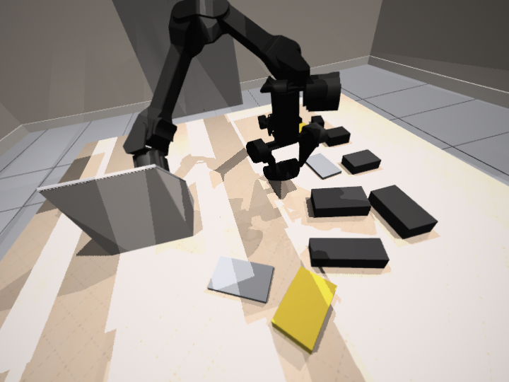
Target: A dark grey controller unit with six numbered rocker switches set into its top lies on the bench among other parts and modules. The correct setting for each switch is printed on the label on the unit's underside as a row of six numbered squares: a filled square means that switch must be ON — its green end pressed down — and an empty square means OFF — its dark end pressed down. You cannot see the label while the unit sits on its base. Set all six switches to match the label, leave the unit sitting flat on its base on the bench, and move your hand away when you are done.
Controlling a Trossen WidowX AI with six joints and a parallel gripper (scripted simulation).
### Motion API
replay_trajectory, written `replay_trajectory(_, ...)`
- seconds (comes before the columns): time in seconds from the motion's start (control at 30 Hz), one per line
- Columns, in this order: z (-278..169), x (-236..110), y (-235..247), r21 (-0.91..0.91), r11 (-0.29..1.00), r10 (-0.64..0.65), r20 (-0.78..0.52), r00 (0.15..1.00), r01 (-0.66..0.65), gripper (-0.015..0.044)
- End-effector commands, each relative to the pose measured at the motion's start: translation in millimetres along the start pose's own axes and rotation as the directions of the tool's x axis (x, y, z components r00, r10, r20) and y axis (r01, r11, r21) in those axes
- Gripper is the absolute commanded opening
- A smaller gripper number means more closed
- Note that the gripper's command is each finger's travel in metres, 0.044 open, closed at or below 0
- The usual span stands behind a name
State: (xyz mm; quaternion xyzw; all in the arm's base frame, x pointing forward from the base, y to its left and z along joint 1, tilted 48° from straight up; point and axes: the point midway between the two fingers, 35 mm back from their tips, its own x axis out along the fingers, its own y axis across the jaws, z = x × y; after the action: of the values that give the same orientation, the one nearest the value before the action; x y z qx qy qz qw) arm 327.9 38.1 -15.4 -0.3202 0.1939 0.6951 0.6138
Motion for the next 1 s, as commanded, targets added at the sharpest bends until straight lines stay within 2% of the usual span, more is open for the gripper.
replay_trajectory(0.0, 1.7, 7.3, 1.6, -0.001, 1.0, 0.012, 0.016, 1.0, -0.012, 0.0338)
replay_trajectory(0.97, -11.7, 25.0, 1.8, -0.002, 1.0, 0.011, 0.017, 1.0, -0.011, 0.0338)
